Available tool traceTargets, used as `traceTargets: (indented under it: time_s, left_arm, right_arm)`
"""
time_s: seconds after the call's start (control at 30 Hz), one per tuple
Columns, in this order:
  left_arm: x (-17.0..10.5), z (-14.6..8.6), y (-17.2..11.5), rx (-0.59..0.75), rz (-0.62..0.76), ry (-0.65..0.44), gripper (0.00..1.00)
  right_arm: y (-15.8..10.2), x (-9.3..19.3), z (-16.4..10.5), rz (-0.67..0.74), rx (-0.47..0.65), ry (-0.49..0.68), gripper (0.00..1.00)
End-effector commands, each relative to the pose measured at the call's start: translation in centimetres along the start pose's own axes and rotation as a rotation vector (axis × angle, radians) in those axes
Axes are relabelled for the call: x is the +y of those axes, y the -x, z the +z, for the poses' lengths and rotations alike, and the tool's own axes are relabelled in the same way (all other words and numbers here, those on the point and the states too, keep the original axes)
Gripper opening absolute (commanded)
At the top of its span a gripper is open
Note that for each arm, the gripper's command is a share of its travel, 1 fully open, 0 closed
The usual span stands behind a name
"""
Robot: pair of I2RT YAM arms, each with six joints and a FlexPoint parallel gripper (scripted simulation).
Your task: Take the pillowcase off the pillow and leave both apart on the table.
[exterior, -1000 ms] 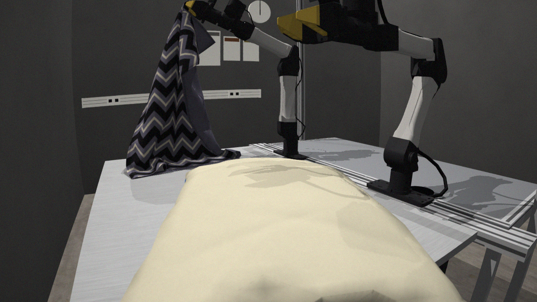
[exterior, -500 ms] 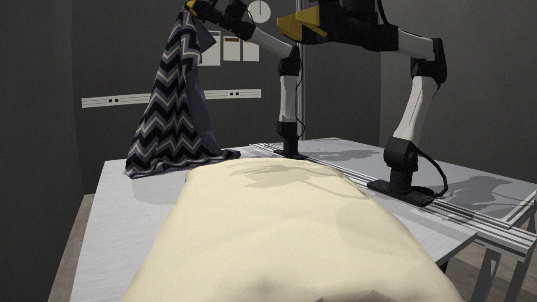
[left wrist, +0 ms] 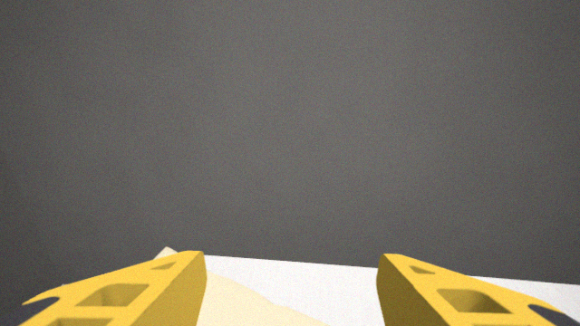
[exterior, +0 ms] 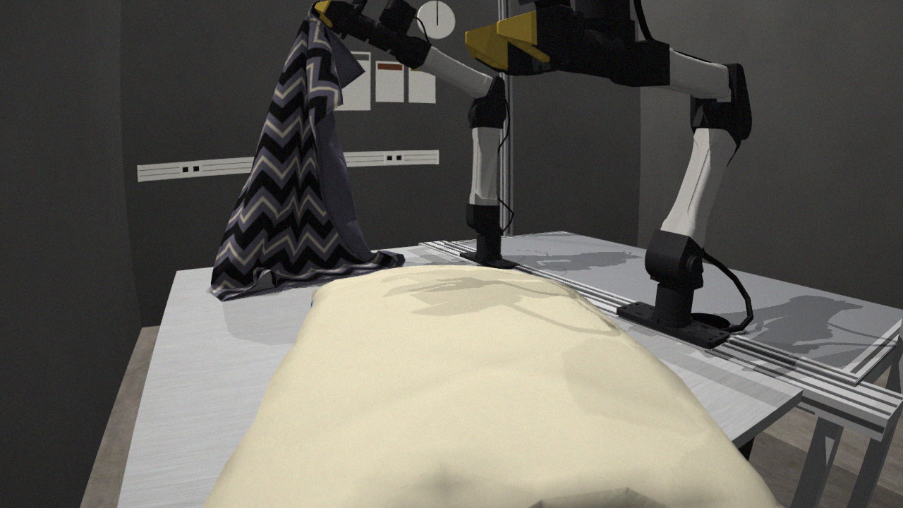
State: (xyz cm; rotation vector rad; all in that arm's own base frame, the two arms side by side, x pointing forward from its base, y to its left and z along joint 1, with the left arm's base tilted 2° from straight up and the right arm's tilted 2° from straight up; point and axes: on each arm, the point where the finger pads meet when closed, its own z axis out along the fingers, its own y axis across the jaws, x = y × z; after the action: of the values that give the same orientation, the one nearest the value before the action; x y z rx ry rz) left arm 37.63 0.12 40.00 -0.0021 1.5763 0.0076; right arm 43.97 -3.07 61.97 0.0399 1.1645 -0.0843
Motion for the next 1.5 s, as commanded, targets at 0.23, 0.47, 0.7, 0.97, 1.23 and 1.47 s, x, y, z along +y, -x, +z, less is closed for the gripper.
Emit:
traceTargets:
  time_s: [0.23,0.47,0.7,0.97,1.23,1.47]
  left_arm:
    - [-0.2,0.1,0.3,0.001,0.007,-0.008,0.6]
    - [-0.2,0.1,0.3,0.001,0.007,-0.008,0.6]
    - [-0.2,0.1,0.3,0.001,0.007,-0.008,0.6]
    - [-0.2,0.1,0.3,0.001,0.007,-0.008,0.6]
    - [-0.2,0.1,0.3,0.001,0.007,-0.008,0.6]
    - [-0.2,0.1,0.3,0.001,0.007,-0.008,0.6]
  right_arm:
    - [-0.1,-0.2,-3.1,0.001,-0.066,-0.001,0.0]
    - [-1.5,-0.3,-4.3,-0.002,-0.056,-0.005,0.0]
    - [-3.2,-0.4,-6.2,-0.006,-0.056,-0.008,0.0]
    - [-6.5,-0.3,-5.5,-0.008,0.018,-0.004,0.0]
    - [-5.1,-0.6,-8.0,-0.012,-0.042,-0.015,0.0]
    - [-6.5,-0.5,-9.2,-0.01,-0.038,-0.013,0.0]
